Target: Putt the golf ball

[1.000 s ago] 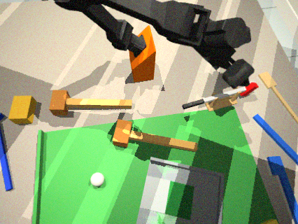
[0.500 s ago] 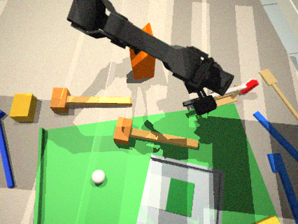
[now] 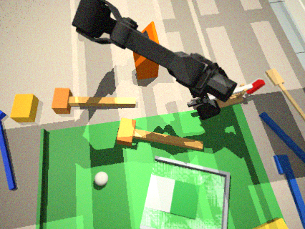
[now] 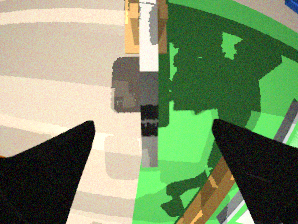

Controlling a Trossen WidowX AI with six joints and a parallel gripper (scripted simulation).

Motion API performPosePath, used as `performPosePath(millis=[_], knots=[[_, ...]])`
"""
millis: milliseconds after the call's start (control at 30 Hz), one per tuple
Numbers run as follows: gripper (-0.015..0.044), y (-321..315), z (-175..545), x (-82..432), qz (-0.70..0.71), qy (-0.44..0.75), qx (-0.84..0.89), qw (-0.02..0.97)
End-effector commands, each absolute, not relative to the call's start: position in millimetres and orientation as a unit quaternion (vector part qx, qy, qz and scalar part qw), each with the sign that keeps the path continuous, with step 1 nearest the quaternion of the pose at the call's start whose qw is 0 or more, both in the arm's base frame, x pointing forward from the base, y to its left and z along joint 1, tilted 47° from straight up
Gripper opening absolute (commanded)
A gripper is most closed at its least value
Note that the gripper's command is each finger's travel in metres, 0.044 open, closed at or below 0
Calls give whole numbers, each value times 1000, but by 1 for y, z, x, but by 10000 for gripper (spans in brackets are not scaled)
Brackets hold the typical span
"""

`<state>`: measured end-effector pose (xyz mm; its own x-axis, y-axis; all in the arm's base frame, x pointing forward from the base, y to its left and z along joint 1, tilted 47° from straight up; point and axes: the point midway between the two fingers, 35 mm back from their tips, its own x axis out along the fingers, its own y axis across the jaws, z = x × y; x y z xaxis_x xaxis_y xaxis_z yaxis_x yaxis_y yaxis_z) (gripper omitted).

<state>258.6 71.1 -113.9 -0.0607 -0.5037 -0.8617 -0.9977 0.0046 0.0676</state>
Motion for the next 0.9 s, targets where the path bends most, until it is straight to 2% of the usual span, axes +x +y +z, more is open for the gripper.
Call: performPosePath(millis=[0, 867], knots=[[440, 61, -122, 255, 372, 629, -600, 325], [440, 34, -147, 252, 371, 630, -601, 324]])
